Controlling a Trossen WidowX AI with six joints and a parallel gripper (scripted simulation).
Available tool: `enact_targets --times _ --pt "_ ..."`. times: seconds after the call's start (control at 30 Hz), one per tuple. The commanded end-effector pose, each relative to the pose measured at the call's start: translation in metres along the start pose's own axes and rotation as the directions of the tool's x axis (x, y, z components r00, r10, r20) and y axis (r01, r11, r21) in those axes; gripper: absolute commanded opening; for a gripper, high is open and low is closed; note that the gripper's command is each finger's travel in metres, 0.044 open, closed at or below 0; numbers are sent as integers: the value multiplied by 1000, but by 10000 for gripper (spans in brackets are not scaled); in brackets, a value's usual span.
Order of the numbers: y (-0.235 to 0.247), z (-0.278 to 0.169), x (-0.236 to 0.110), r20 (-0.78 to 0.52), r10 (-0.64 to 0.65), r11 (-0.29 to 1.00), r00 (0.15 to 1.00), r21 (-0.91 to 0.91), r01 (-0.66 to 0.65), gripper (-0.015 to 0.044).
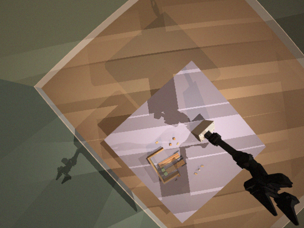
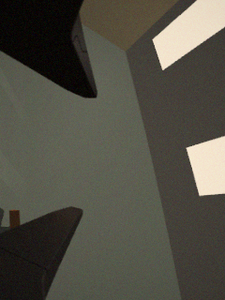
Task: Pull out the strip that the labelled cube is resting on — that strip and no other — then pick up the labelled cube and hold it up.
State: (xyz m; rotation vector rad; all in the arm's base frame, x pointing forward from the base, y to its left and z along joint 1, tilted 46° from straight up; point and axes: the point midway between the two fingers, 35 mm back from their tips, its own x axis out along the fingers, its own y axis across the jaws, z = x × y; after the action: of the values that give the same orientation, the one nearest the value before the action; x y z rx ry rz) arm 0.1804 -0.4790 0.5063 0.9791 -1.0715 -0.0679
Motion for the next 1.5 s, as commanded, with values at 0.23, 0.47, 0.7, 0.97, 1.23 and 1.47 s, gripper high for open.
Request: enact_targets --times 0.23,0.47,0.7,0.97,1.23,1.47 --pt "96 21 -12 43 132 986 990 -104 -127 400" --pt "186 20 -35 36 293 924 955 -268 -273 400" --pt "263 14 -67 22 422 863 906 -317 -394 400" --pt "363 -18 -118 -28 586 735 810 -401 -546 400" --pt "427 -79 -170 -168 684 582 710 -462 -670 400" --pt "467 -159 -210 -314 730 432 607 -476 -766 400"
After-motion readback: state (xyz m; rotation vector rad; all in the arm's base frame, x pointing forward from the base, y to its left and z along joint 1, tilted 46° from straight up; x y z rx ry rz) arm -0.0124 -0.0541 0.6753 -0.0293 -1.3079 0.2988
